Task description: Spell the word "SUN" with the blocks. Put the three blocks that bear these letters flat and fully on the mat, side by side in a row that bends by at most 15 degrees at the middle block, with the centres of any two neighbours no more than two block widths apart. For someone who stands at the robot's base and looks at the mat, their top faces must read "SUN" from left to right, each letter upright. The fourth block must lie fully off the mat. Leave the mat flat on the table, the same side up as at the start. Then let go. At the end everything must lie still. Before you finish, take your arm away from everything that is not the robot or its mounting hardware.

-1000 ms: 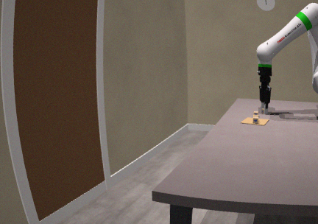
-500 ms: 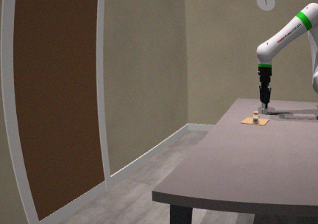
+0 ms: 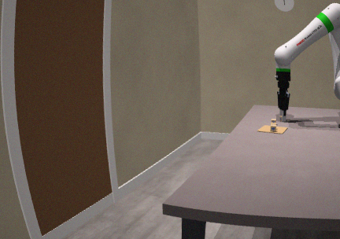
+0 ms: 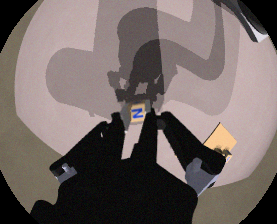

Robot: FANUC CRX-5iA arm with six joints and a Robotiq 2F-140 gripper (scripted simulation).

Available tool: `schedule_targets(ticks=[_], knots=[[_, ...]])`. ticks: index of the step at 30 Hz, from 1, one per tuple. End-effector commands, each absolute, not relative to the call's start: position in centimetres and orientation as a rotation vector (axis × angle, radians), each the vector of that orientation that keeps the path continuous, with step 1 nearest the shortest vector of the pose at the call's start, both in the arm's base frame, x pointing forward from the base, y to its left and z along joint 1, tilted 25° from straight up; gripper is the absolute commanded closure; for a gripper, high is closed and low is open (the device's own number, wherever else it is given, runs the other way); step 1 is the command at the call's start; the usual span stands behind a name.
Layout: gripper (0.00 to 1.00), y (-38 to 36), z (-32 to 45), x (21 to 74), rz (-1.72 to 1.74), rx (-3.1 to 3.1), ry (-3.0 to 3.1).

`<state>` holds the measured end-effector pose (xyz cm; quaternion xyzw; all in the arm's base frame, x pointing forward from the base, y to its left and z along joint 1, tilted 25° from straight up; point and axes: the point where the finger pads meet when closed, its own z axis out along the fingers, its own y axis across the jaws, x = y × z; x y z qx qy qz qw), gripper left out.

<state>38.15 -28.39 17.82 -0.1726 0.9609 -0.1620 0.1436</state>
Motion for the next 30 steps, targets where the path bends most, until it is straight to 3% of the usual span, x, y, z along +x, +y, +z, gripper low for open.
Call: schedule_targets(ticks=[1, 18, 30], knots=[[0.84, -28.4, 17.8, 38.2, -0.467, -0.498, 2.77], [0.84, -28.2, 18.4, 37.9, -0.467, -0.498, 2.77], [0.84, -26.2, 25.5, 35.3, -0.467, -0.498, 2.77]])
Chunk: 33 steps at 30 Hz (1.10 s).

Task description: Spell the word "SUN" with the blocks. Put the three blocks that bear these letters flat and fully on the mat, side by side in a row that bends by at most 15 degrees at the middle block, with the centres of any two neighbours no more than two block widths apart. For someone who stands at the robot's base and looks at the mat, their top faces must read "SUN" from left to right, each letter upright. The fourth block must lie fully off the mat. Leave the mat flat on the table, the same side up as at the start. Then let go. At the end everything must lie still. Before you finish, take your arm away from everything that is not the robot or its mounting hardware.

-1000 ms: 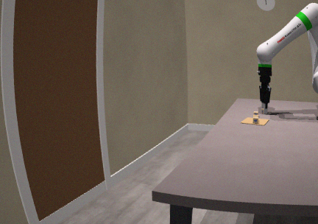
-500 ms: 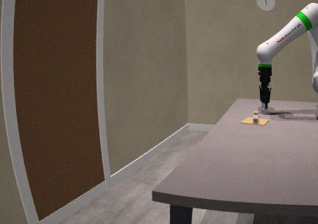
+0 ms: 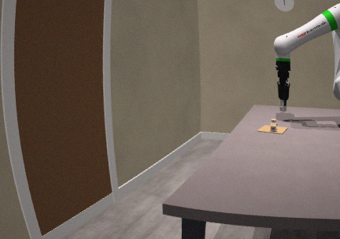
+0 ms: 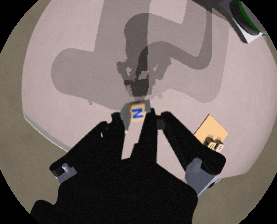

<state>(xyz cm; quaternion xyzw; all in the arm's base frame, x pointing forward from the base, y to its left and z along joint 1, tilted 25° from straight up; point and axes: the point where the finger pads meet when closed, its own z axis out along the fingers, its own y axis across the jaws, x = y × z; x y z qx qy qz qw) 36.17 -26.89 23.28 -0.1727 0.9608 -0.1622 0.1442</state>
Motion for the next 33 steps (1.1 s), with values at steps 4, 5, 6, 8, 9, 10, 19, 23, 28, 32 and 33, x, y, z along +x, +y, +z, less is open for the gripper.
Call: schedule_targets(ticks=[4, 5, 6, 8, 9, 10, 19, 23, 28, 32, 33], knots=[[0.84, -25.9, 26.6, 35.0, -0.467, -0.498, 2.77], [0.84, -25.9, 26.6, 35.0, -0.467, -0.498, 2.77], [0.84, -25.8, 26.7, 34.9, -0.467, -0.498, 2.77], [0.84, -25.8, 26.9, 34.8, -0.467, -0.498, 2.77], [0.84, -25.8, 26.9, 34.8, -0.467, -0.498, 2.77], [0.84, -25.8, 26.9, 34.8, -0.467, -0.498, 2.77], [0.84, -24.3, 26.6, 35.9, -0.48, -0.634, 2.761], [0.84, -22.2, 26.3, 37.2, -0.499, -0.817, 2.736], [0.84, -19.9, 26.0, 38.6, -0.52, -1.013, 2.696], [0.84, -17.9, 25.8, 39.6, -0.539, -1.176, 2.651], [0.84, -17.4, 25.7, 39.8, -0.544, -1.215, 2.638]])
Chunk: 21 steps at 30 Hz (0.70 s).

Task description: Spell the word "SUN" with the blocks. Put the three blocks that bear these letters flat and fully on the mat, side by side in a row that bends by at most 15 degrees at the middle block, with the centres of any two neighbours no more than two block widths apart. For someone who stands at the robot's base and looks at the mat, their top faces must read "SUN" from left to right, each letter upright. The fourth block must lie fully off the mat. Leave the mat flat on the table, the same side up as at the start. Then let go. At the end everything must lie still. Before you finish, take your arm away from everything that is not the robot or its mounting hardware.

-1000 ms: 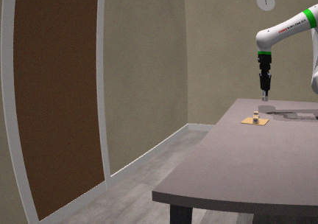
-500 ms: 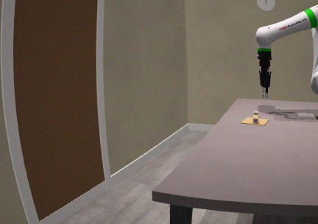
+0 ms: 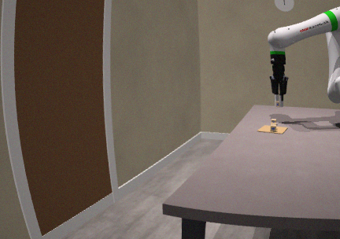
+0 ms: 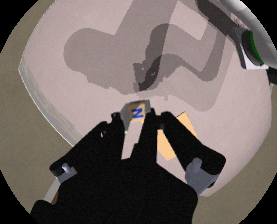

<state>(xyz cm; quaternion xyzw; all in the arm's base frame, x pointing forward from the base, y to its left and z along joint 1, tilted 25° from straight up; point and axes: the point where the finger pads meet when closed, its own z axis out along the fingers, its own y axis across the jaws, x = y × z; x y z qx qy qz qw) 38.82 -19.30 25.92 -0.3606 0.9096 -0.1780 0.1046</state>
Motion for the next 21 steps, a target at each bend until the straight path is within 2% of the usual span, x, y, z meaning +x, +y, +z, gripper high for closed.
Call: schedule_targets(ticks=[1, 21], knots=[[0.84, -16.9, 25.7, 40.0, -0.549, -1.256, 2.624], [0.84, -6.7, 24.9, 43.3, -0.653, -1.974, 2.248]])
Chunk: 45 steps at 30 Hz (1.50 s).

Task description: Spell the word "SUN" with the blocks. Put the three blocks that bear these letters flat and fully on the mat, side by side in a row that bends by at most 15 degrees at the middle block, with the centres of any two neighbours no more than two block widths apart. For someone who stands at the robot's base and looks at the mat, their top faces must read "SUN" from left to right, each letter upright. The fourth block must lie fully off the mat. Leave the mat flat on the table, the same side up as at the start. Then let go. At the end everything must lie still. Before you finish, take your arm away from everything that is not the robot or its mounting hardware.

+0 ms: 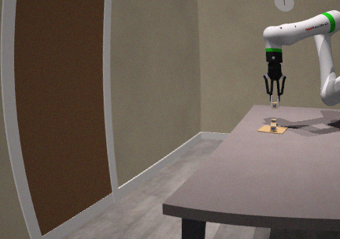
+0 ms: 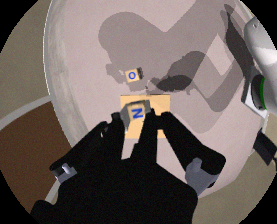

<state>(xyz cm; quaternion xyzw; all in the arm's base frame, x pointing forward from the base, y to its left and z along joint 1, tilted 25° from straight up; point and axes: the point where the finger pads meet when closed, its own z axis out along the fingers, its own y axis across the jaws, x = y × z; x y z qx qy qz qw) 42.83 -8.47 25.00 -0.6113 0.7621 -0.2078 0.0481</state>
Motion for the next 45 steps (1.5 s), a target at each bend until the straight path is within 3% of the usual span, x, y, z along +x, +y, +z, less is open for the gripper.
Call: schedule_targets(ticks=[1, 21, 45], knots=[[0.84, -6.7, 24.9, 43.3, -0.653, -1.974, 2.248], [0.84, -6.8, 24.4, 43.4, -0.653, -1.977, 2.247], [0.84, -9.1, 16.8, 46.3, -0.653, -1.977, 2.247]])
